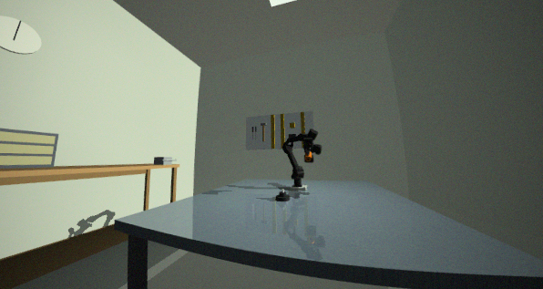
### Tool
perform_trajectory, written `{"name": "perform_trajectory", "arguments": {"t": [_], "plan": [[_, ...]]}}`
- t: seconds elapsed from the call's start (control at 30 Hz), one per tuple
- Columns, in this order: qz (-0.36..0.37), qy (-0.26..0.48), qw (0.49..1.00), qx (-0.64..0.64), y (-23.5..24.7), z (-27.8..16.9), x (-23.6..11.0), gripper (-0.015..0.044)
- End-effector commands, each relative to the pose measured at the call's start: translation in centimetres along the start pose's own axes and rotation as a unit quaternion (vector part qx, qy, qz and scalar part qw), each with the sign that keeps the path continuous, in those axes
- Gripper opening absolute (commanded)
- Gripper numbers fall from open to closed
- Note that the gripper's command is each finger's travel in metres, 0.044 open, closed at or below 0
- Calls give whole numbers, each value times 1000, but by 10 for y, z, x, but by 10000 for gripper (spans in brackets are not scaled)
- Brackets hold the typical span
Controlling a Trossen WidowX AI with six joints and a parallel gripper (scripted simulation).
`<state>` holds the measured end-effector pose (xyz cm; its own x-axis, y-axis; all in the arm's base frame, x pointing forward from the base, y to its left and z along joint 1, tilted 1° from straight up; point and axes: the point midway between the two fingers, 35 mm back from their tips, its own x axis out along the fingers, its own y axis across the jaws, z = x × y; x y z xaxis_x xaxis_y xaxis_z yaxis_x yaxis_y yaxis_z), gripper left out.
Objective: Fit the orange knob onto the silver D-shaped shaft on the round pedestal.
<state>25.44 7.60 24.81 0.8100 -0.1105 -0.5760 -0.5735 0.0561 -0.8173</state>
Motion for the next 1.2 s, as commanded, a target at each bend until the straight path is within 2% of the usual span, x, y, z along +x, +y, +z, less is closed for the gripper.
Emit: {"name": "perform_trajectory", "arguments": {"t": [0.0,0.3,0.33,1.17], "plan": [[-21,1,1000,4,-1,-1,-2,0],[-66,1,998,4,2,-1,-2,0],[-44,0,999,3,3,0,0,0],[-44,0,999,3,3,0,0,0]]}}
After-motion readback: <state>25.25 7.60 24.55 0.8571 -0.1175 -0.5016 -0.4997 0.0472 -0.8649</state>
